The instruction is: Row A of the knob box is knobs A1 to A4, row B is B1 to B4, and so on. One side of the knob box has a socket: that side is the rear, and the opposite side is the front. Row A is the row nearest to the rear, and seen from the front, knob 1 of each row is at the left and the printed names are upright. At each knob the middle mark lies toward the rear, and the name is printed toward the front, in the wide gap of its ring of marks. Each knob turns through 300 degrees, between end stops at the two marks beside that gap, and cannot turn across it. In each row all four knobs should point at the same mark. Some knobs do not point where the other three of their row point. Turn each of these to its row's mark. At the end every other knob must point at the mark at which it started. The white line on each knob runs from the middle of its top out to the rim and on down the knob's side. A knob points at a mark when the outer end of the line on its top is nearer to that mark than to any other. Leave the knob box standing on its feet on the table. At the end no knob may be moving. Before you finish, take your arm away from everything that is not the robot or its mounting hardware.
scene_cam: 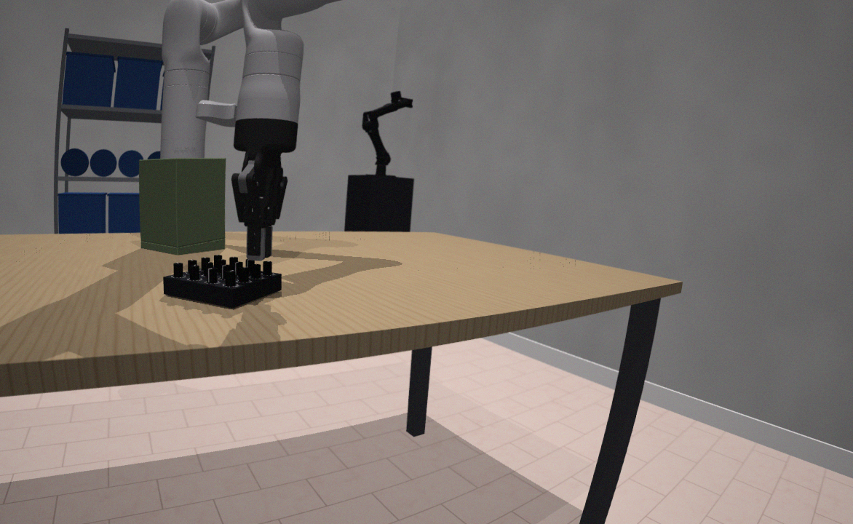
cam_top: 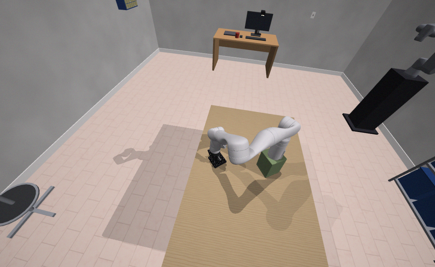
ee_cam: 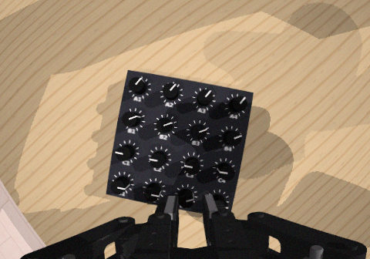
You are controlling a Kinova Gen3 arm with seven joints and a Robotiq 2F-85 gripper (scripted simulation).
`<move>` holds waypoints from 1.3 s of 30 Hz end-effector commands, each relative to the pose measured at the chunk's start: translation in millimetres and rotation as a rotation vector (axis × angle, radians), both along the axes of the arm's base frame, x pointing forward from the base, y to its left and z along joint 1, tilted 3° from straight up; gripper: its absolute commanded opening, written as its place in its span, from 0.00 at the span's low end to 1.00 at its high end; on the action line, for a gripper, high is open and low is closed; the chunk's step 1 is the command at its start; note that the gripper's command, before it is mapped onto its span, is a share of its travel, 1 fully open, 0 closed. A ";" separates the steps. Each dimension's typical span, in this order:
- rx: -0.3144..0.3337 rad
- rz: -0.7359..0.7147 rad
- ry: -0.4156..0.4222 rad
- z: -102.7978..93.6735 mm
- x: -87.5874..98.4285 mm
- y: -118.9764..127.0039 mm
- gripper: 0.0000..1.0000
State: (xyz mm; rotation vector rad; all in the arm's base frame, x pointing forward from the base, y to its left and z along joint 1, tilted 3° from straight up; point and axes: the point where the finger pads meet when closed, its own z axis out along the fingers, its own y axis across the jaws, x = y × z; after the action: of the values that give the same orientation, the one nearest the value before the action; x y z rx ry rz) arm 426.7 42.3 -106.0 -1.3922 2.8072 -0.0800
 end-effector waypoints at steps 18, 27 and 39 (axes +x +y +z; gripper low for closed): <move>-0.003 0.010 -0.006 -0.3 3.7 -4.3 0.19; -0.003 0.008 -0.006 -0.3 3.9 -5.6 0.19; -0.003 0.008 -0.006 -0.3 3.9 -5.6 0.19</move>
State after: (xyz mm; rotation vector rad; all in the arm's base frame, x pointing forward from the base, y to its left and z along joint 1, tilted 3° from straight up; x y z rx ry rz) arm 427.3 38.4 -106.0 -1.3933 2.8068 -0.0802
